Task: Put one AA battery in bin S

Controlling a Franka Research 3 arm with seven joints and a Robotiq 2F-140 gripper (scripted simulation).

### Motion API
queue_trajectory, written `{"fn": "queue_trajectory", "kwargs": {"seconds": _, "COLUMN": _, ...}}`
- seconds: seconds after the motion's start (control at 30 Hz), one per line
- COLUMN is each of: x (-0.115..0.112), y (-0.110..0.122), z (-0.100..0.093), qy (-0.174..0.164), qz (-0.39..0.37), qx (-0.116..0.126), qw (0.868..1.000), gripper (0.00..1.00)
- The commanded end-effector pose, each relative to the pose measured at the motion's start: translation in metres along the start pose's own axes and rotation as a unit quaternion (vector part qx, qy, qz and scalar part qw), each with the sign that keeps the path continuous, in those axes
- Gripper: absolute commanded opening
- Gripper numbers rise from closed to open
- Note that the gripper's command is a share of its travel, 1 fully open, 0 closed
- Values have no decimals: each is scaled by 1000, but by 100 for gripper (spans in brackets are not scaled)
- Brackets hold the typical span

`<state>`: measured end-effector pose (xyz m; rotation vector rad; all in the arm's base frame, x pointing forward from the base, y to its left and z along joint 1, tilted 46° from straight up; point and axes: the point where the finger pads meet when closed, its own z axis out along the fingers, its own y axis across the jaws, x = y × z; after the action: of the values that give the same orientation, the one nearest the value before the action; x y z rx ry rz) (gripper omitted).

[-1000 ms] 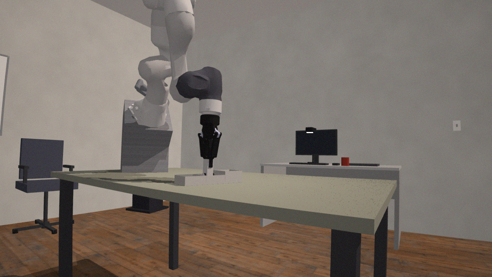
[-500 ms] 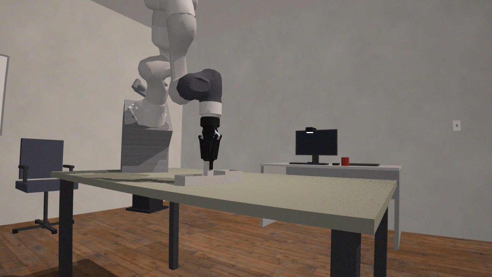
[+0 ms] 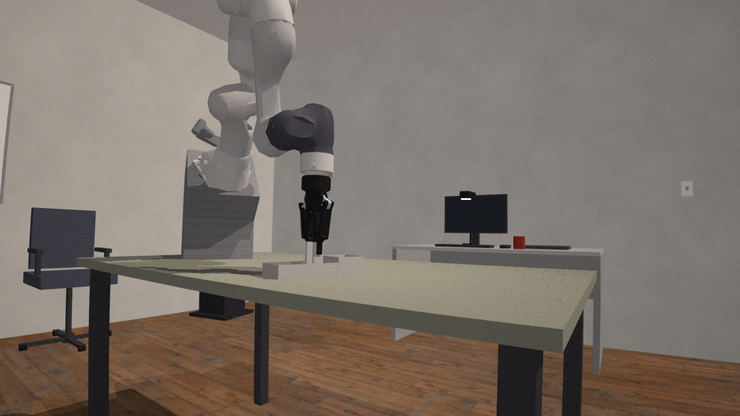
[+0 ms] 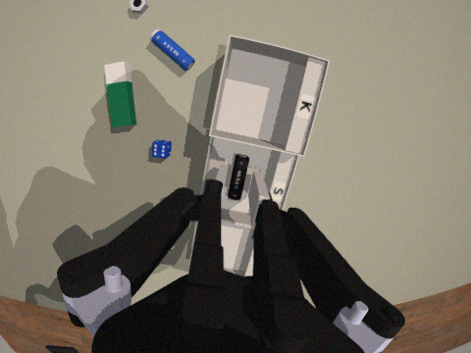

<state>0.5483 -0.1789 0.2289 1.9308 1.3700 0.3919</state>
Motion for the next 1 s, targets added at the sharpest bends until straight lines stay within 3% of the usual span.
{"fn": "queue_trajectory", "kwargs": {"seconds": 0.0, "x": 2, "y": 0, "z": 0, "qy": 2, "qz": 5, "qx": -1, "qw": 1000, "gripper": 17}}
{"fn": "queue_trajectory", "kwargs": {"seconds": 0.27, "x": 2, "y": 0, "z": 0, "qy": 2, "qz": 5, "qx": -1, "qw": 1000, "gripper": 17}}
{"fn": "queue_trajectory", "kwargs": {"seconds": 0.97, "x": 2, "y": 0, "z": -25, "qy": 2, "qz": 5, "qx": -1, "qw": 1000, "gripper": 17}}
